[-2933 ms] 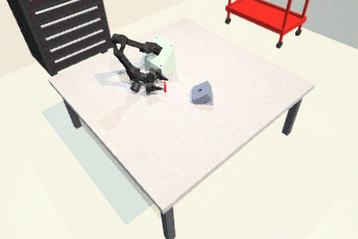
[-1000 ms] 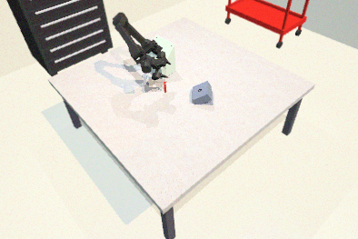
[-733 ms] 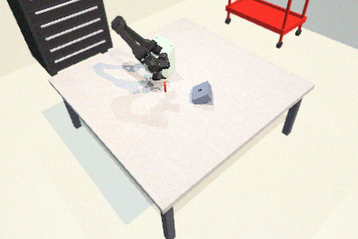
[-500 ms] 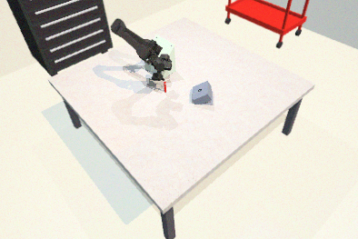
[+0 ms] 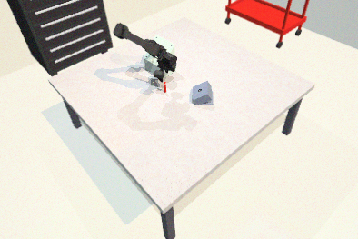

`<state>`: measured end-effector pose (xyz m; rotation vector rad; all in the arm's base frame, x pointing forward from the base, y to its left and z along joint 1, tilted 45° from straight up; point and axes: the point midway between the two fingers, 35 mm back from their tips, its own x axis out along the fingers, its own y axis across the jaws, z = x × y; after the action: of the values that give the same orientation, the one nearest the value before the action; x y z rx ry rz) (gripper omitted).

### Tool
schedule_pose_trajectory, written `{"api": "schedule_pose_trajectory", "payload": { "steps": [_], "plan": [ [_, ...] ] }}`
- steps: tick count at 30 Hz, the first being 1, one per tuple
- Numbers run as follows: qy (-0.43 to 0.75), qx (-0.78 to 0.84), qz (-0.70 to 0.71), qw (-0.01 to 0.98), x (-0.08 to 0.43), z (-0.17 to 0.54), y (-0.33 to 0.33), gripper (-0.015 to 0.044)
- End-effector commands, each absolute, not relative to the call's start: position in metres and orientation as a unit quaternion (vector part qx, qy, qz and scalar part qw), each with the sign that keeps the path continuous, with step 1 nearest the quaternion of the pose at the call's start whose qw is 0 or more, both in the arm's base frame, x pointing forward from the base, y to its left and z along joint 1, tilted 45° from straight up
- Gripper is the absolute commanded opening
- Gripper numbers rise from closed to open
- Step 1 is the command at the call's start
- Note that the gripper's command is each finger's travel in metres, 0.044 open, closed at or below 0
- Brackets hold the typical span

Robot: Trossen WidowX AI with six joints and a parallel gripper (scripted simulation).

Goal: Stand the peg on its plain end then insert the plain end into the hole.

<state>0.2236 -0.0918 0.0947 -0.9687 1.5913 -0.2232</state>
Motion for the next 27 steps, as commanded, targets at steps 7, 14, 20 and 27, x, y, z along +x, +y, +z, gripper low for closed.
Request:
{"api": "schedule_pose_trajectory", "payload": {
  "steps": [7, 14, 20, 27],
  "plan": [
    [0.681, -0.425, -0.108, 0.587, 0.226, 0.097, -0.093, 0.0440],
    [0.681, -0.429, -0.104, 0.584, 0.227, 0.085, -0.106, 0.0440],
    [0.681, -0.429, -0.103, 0.584, 0.228, 0.080, -0.110, 0.0440],
    [0.681, -0.428, -0.103, 0.584, 0.229, 0.072, -0.117, 0.0440]
  ]
}}
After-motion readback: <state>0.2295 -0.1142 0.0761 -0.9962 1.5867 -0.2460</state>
